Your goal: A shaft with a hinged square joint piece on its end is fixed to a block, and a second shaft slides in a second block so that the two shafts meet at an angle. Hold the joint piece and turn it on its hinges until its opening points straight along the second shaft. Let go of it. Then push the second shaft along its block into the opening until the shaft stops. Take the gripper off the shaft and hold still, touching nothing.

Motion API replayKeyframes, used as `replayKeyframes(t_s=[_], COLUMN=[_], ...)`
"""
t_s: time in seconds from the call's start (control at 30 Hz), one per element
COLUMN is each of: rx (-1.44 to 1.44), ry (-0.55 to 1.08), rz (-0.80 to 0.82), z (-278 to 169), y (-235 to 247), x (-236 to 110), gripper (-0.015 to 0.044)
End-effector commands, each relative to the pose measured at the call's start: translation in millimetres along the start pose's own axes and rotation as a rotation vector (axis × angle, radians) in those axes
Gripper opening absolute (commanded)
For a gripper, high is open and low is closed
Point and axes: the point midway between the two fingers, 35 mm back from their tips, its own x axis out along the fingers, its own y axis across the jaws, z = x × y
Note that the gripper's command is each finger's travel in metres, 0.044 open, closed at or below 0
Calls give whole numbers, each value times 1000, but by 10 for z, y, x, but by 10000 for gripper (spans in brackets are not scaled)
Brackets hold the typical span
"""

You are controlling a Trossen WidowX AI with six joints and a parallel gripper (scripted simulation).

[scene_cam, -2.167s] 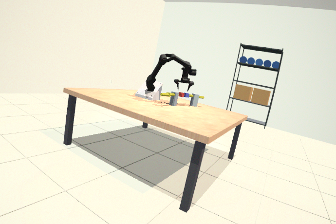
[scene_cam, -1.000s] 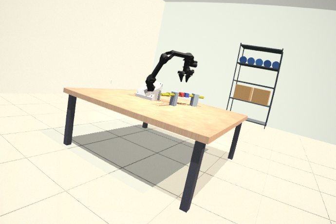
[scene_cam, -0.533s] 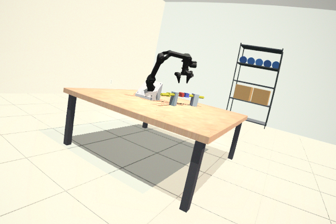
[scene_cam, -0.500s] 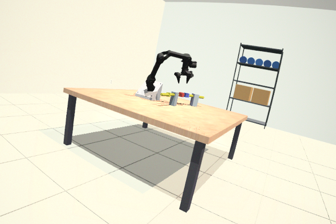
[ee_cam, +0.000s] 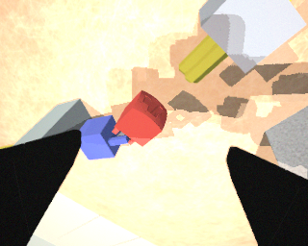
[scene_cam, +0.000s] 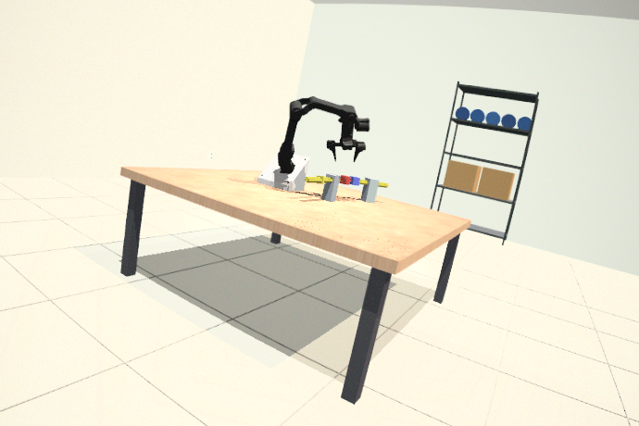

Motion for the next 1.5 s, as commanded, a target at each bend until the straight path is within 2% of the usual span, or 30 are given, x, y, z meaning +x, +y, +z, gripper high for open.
replayKeyframes(t_s=[0.0, 0.47, 0.77, 1.17, 1.47], rx=[124, 564, 585, 268, 1], ry=[37, 164, 170, 47, -40], rz=[22, 96, 99, 98, 38], z=[67, 284, 293, 1082, 1683], y=[-58, -263, -273, -553, -979], x=[29, 126, 131, -127, -348], gripper=[440, 440, 440, 440, 440])
